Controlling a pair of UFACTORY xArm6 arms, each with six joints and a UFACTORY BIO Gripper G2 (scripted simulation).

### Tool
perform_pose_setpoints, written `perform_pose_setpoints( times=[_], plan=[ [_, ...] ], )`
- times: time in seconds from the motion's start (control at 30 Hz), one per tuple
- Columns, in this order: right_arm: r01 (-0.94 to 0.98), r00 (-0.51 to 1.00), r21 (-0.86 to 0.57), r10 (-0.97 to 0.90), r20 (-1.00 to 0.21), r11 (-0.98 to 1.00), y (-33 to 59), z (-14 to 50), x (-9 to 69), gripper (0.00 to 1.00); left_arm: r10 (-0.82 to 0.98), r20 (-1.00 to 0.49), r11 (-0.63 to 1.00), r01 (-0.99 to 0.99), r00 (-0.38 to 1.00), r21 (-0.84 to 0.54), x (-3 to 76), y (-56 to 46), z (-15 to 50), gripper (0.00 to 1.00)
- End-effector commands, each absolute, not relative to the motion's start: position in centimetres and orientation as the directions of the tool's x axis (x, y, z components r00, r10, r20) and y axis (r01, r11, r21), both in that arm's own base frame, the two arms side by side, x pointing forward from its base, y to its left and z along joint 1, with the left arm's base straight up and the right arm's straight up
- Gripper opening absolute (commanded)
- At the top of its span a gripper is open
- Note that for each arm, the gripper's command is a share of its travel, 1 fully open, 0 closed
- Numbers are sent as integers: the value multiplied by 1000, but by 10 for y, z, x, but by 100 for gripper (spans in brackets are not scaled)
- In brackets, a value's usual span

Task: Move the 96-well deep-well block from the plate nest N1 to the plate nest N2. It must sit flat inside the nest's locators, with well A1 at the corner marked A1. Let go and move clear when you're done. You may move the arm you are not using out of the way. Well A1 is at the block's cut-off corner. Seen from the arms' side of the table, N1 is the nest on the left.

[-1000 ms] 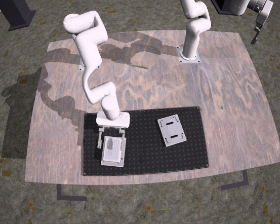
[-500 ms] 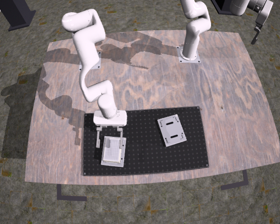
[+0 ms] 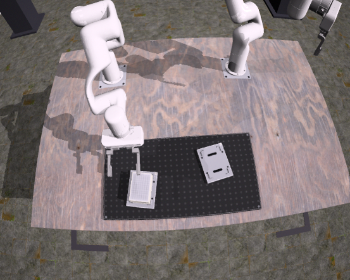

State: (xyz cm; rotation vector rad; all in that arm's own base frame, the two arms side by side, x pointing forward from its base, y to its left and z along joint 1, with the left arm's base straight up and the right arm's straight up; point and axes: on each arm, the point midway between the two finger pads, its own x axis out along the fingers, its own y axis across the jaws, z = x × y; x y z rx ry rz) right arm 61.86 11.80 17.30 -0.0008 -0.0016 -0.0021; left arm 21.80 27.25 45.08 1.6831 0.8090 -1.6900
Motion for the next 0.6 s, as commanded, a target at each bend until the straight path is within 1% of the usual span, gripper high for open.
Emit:
perform_pose_setpoints(
  times=[0.0, 0.57],
  plan=[
    [0, 1000, 1, 0, 4, 1000, 108, 187, 611, 37, -1, -1000, -625, 781, -1, 0, 218, 273, 452, 100],
    [0, 1000, 1, 0, 4, 1000, 62, 236, 577, 37, -1, -1000, -625, 781, -1, 0, 218, 273, 452, 100]
  ],
)
